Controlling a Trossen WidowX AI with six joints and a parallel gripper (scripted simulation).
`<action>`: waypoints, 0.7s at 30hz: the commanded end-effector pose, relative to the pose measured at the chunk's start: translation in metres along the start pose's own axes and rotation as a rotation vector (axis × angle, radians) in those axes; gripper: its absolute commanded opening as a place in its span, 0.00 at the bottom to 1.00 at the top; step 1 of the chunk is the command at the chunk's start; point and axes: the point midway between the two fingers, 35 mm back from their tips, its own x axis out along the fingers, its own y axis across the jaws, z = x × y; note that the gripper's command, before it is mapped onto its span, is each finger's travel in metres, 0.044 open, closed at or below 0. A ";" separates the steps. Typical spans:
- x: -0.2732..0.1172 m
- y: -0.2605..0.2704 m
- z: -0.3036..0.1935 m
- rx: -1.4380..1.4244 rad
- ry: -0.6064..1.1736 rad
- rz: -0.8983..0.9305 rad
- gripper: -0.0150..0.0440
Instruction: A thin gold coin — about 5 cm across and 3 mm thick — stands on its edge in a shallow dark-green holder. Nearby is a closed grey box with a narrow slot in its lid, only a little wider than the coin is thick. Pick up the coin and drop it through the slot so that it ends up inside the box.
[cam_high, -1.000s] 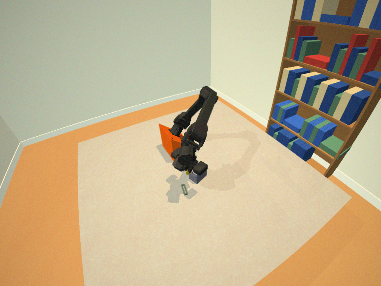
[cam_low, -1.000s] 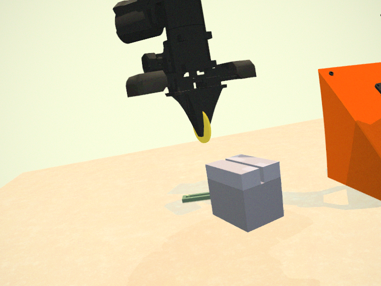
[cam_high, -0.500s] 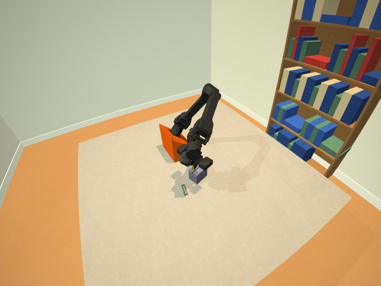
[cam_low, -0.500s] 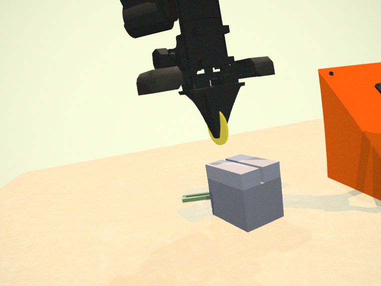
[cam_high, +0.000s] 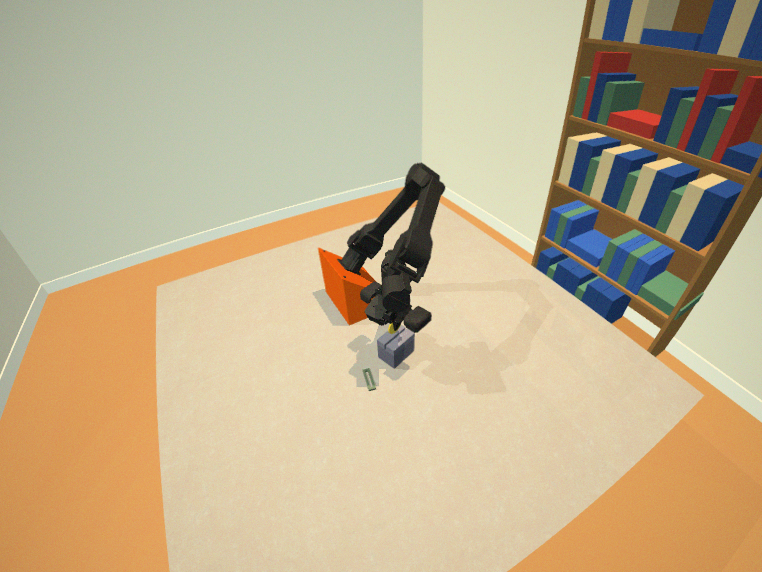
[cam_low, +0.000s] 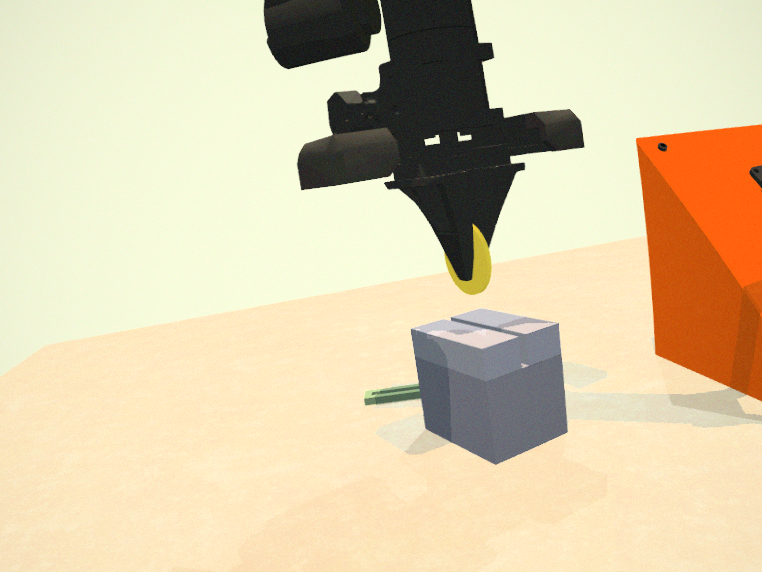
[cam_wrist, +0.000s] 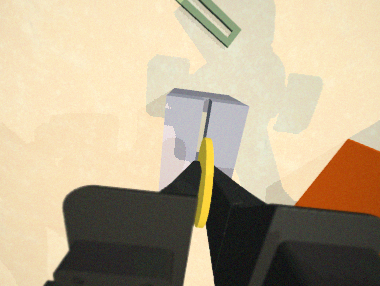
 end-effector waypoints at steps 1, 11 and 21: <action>0.000 0.001 0.002 0.000 0.000 0.001 0.25; 0.000 0.000 0.001 0.001 0.000 0.001 0.25; 0.002 -0.002 -0.007 0.013 0.000 0.001 0.25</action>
